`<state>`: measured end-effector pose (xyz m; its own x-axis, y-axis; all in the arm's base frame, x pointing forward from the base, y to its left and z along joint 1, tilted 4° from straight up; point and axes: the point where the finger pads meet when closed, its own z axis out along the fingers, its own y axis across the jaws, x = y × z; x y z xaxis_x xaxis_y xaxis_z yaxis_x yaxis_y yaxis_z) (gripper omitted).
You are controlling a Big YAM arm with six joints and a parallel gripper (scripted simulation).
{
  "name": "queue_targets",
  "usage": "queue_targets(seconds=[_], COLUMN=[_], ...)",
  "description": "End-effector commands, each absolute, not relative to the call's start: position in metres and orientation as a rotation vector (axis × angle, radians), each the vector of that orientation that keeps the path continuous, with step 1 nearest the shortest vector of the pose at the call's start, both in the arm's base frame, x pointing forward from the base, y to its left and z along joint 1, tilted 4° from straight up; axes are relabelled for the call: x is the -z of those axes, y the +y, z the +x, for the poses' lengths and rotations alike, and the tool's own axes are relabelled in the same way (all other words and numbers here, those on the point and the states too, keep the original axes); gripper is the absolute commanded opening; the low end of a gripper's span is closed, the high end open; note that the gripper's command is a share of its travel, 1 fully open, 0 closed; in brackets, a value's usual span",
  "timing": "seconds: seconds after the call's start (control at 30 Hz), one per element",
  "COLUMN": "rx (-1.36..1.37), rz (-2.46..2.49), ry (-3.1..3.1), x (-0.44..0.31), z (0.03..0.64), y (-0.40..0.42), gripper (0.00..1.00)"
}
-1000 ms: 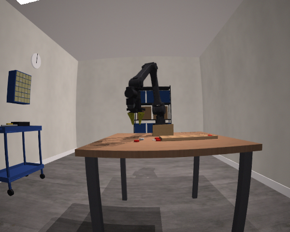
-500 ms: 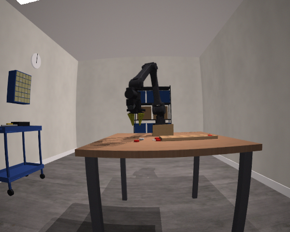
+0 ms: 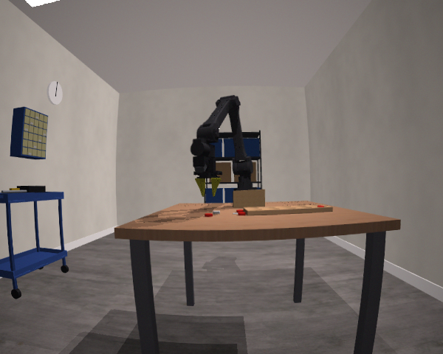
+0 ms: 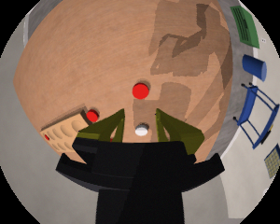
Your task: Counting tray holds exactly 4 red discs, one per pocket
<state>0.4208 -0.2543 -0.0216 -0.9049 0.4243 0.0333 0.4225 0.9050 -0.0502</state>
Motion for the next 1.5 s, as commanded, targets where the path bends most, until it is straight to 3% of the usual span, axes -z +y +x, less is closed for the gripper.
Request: queue_targets(seconds=[0.0, 1.47], rx=[-0.065, -0.064], rz=[-0.668, -0.666], ry=[-3.025, -3.024], x=[0.033, 0.090], z=[0.421, 0.416], y=[-0.260, -0.260], gripper=[0.44, 0.44])
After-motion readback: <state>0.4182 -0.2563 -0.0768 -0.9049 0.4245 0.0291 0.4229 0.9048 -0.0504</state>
